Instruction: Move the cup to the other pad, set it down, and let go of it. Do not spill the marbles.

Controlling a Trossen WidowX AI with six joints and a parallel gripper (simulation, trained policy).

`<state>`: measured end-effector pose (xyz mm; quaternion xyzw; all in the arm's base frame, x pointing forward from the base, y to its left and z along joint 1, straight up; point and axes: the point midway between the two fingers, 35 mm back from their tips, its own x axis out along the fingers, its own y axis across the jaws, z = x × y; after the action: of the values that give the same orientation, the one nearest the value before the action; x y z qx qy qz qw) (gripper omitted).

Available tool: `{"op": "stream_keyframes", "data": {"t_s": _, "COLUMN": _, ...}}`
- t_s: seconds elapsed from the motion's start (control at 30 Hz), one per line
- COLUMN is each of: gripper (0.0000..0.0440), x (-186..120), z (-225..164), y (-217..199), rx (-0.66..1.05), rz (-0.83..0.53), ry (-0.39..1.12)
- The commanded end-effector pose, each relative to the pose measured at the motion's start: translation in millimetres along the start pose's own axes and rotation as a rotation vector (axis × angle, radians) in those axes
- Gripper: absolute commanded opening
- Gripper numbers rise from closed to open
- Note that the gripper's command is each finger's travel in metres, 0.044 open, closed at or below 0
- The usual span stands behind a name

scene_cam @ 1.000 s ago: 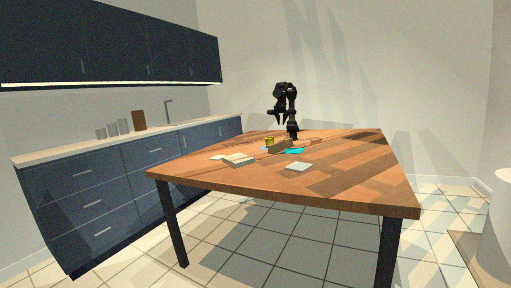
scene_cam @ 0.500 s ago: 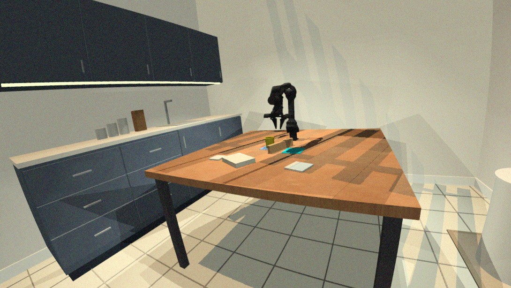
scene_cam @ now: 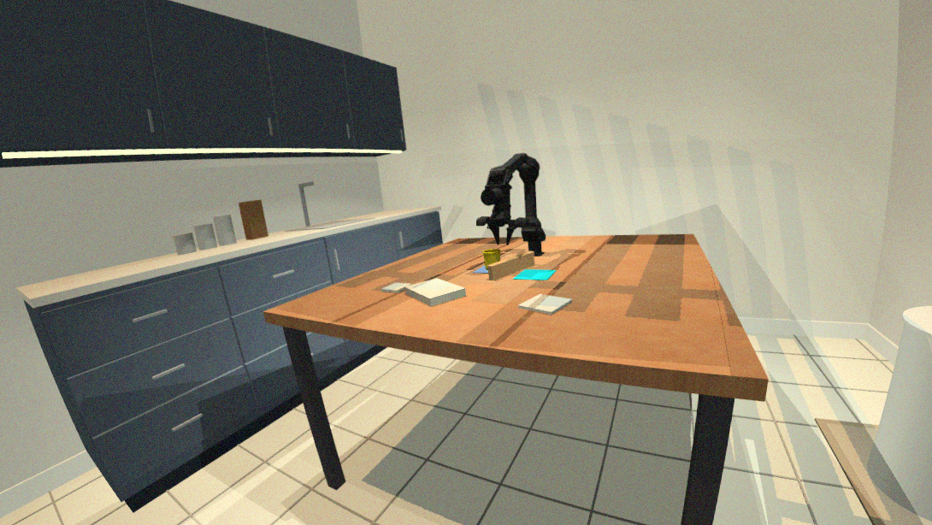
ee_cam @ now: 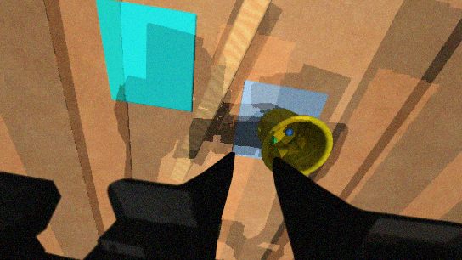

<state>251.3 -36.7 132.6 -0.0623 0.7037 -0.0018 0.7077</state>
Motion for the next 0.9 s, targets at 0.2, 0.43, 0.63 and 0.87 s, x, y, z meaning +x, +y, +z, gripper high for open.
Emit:
{"op": "stream_keyframes", "data": {"t_s": 0.2, "gripper": 0.0171, "x": 27, "z": -4, "y": -9, "rx": -0.044, "rz": -0.003, "ry": 0.039}}
{"op": "stream_keyframes", "data": {"t_s": 0.43, "gripper": 0.0177, "x": 50, "z": -6, "y": -12, "rx": -0.091, "rz": 0.004, "ry": 0.059}}
{"op": "stream_keyframes", "data": {"t_s": 0.63, "gripper": 0.0174, "x": 67, "z": -9, "y": -12, "rx": -0.152, "rz": 0.019, "ry": 0.068}}
{"op": "stream_keyframes", "data": {"t_s": 0.87, "gripper": 0.0012, "x": 74, "z": -9, "y": -15, "rx": -0.235, "rz": 0.016, "ry": 0.073}}
